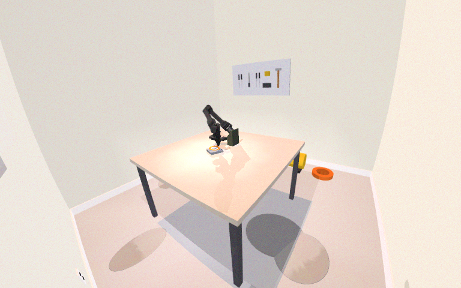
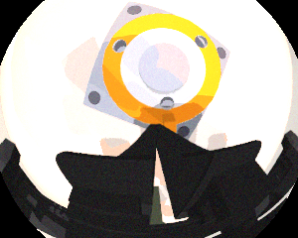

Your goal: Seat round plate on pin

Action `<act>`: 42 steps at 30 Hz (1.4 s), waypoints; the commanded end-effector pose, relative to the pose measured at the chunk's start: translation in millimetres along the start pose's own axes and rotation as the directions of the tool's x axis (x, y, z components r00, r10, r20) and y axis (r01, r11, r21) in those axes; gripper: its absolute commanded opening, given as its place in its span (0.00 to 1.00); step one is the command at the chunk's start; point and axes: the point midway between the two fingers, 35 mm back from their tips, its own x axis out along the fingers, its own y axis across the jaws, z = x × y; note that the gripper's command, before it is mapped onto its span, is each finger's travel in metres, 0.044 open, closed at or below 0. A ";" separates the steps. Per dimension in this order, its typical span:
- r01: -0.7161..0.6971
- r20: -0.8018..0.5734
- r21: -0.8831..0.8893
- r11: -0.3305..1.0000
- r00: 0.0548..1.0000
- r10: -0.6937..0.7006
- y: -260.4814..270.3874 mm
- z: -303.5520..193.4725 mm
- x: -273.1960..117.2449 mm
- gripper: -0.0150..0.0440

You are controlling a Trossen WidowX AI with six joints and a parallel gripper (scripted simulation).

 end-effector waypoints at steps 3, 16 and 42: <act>0.008 -0.001 -0.002 1.000 1.000 -0.008 -9.1 -1.2 0.3 0.25; 0.008 -0.001 -0.002 1.000 1.000 -0.008 -22.9 2.2 -0.1 0.25; 0.009 -0.001 -0.001 1.000 1.000 -0.009 -43.7 16.0 -3.1 0.25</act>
